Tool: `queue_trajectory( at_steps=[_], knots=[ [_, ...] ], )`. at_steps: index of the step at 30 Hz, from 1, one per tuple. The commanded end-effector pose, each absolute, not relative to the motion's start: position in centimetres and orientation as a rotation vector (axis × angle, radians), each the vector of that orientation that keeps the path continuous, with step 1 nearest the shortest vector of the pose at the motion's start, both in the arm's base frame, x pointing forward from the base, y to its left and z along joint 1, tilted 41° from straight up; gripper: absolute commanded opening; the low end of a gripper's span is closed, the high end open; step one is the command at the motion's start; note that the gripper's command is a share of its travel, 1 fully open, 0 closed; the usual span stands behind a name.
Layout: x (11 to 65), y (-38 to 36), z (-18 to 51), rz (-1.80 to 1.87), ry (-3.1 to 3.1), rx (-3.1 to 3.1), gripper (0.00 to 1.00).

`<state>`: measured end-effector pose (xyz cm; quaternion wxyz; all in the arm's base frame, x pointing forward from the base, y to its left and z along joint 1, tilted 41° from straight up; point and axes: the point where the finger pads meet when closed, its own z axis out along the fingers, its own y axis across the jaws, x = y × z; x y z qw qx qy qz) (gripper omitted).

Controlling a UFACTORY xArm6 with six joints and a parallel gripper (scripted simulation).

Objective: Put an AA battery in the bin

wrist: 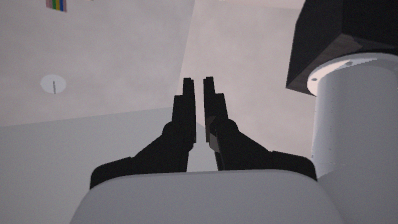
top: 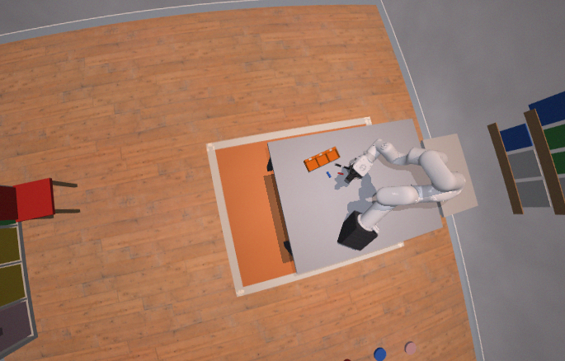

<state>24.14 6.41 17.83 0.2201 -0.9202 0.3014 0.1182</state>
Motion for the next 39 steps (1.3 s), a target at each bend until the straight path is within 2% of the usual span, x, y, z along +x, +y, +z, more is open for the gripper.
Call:
queue_trajectory(
  at_steps=[1,23,39],
  knots=[
    [22.5,5.4,17.2,0.322,0.797,-2.709,0.07],
    [22.8,2.1,18.3,0.041,0.621,-3.197,0.07],
    [25.9,1.1,21.8,-0.521,0.428,-3.438,0.07]
  ],
)
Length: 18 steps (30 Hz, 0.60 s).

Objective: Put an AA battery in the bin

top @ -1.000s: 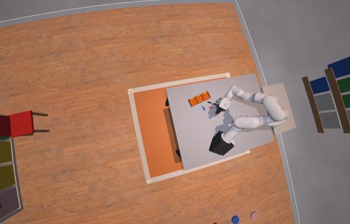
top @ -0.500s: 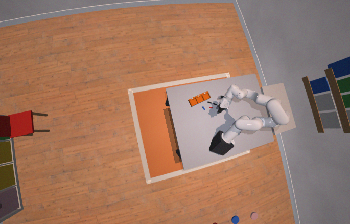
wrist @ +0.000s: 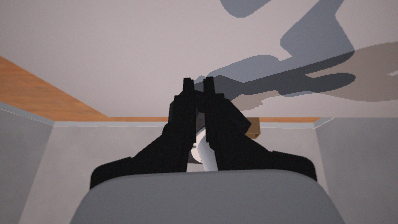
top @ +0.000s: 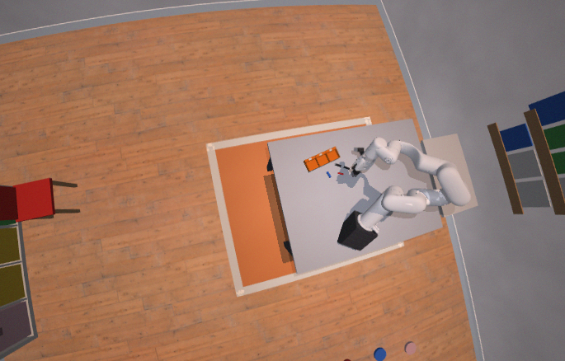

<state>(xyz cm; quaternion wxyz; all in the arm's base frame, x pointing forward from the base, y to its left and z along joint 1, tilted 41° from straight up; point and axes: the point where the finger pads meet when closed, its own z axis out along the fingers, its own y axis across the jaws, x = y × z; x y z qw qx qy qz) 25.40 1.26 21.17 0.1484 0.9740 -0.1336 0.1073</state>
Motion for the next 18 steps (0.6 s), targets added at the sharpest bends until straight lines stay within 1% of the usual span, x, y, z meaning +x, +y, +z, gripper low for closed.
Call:
queue_trajectory(
  at_steps=[1,3,11,18],
  knots=[
    [25.9,1.1,21.8,0.413,-0.34,2.728,0.07],
    [26.8,1.3,23.0,0.527,-0.295,2.679,0.07],
    [28.7,2.1,25.8,0.766,-0.213,2.583,0.07],
    [28.7,2.1,25.8,0.766,-0.213,2.583,0.07]
  ],
)
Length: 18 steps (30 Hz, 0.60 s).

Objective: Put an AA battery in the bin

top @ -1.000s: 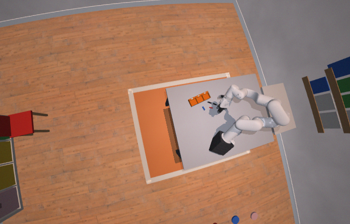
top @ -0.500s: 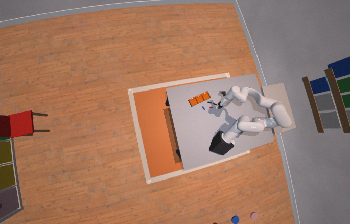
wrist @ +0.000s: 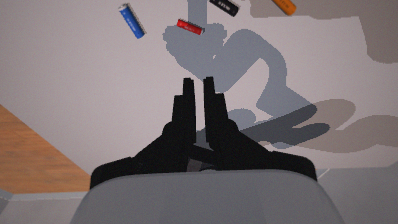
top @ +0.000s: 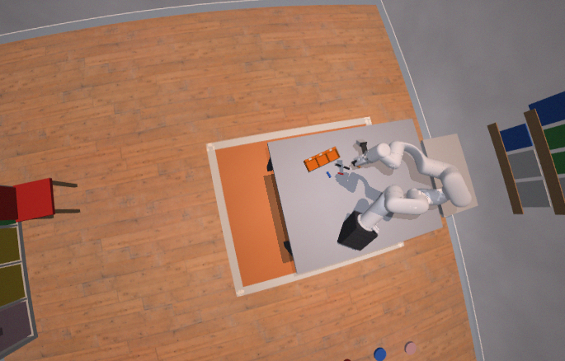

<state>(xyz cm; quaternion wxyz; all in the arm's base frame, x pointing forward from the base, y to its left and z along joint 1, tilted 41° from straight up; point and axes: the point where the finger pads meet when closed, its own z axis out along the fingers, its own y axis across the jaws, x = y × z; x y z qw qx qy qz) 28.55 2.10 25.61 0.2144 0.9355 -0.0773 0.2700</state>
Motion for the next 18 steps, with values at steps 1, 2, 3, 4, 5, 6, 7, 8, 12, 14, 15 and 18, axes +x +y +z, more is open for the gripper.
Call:
queue_trajectory(
  at_steps=[1,2,3,4,5,6,7,8,12,14,15,18],
  knots=[
    [28.7,2.1,25.8,0.766,-0.213,2.583,0.07],
    [28.7,2.1,25.8,0.766,-0.213,2.583,0.07],
    [28.7,2.1,25.8,0.766,-0.213,2.583,0.07],
    [28.7,2.1,25.8,0.766,-0.213,2.583,0.07],
    [28.7,2.1,25.8,0.766,-0.213,2.583,0.07],
    [28.7,2.1,25.8,0.766,-0.213,2.583,0.07],
    [29.5,2.0,25.6,0.748,-0.147,2.578,0.07],
    [30.3,1.9,25.3,0.73,-0.083,2.572,0.07],
    [33.4,1.5,24.3,0.687,0.067,2.551,0.07],
    [35.0,1.3,23.8,0.666,0.136,2.539,0.07],
    [35.6,1.2,23.6,0.66,0.153,2.537,0.07],
    [36.6,1.1,23.3,0.66,0.153,2.537,0.07]
  ],
)
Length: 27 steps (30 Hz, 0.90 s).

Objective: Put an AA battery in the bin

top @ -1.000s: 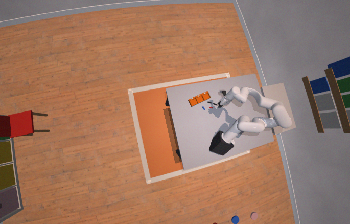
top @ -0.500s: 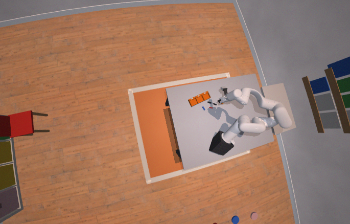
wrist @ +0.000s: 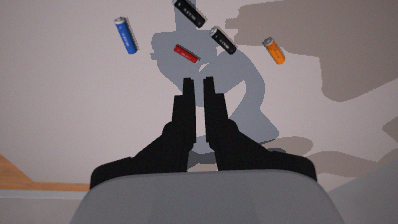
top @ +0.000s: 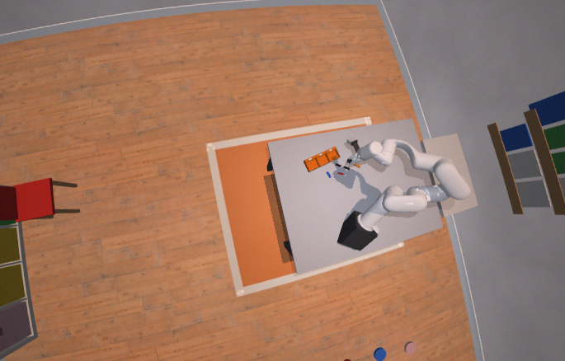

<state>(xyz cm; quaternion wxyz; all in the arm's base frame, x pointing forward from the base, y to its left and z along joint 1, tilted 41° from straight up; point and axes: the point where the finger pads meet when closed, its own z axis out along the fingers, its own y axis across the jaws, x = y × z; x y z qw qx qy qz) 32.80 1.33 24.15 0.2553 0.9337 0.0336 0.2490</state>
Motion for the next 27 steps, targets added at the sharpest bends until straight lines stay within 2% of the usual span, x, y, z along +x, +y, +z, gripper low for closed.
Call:
queue_trajectory(
  at_steps=[1,17,27],
  knots=[
    [37.4,0.9,23.0,0.66,0.153,2.537,0.07],
    [46.4,-0.3,20.1,0.66,0.153,2.536,0.07],
    [46.4,-0.3,20.1,0.66,0.153,2.536,0.07]
  ],
)
